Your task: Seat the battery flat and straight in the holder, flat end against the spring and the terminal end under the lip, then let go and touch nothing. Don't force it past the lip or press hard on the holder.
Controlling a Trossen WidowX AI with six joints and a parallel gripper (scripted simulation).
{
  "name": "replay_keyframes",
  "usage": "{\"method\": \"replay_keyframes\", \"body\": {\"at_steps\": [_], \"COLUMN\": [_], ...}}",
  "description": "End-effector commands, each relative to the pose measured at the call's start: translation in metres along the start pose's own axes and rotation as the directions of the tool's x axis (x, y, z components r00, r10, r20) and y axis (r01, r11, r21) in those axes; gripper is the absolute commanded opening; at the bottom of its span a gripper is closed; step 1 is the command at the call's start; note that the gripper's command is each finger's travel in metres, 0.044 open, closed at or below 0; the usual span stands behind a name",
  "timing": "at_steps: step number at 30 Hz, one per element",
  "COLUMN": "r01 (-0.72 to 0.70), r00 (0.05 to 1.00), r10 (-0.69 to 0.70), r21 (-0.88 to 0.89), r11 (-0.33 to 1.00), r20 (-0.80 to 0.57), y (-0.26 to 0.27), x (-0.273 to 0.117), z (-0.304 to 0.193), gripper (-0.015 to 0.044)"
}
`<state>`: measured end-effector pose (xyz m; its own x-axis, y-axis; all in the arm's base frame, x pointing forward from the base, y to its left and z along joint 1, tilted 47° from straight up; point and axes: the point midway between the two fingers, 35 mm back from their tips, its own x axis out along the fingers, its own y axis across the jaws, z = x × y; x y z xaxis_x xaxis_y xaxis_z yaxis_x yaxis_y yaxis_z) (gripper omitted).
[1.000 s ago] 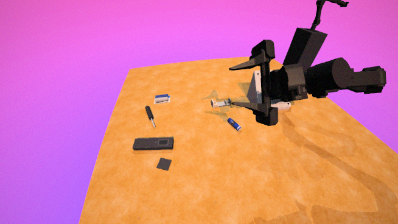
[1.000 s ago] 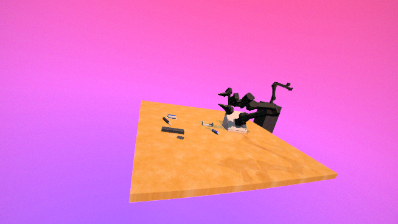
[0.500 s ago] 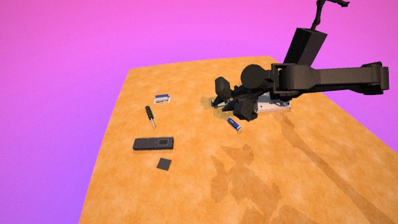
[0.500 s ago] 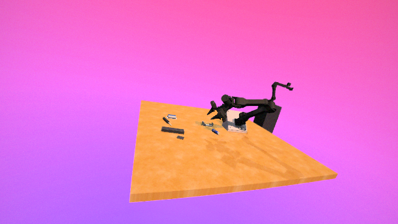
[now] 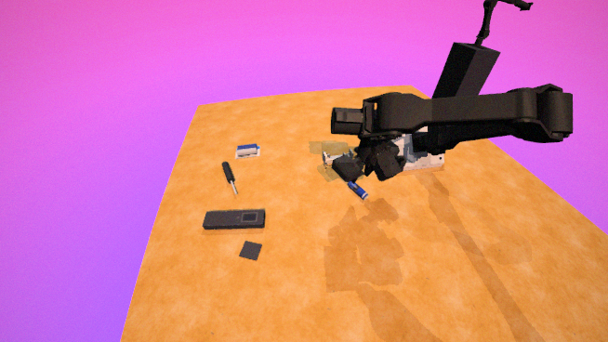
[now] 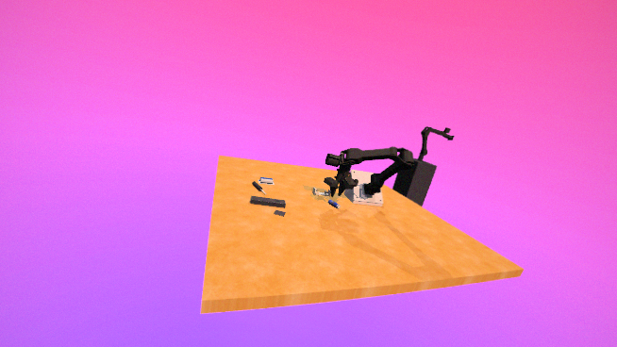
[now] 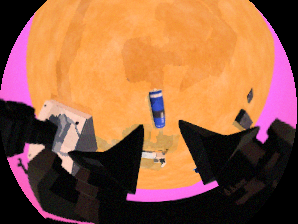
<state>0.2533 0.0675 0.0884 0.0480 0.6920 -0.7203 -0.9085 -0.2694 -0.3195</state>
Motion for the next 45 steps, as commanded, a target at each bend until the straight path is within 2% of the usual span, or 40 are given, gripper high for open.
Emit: {"method": "replay_keyframes", "body": {"at_steps": [1, 38, 42, 45], "r01": [-0.007, -0.005, -0.005, -0.005], "r00": [0.998, 0.998, 0.998, 0.998], "r10": [0.009, 0.008, 0.008, 0.008], "r21": [-0.048, -0.049, -0.049, -0.049], "r11": [0.999, 0.999, 0.999, 0.999], "r20": [0.057, 0.059, 0.059, 0.059], "y": [-0.001, 0.000, 0.000, 0.000], "x": [-0.001, 0.049, 0.049, 0.049], "z": [0.003, 0.007, 0.007, 0.007], "gripper": [0.0235, 0.0235, 0.0130, 0.0110]}}
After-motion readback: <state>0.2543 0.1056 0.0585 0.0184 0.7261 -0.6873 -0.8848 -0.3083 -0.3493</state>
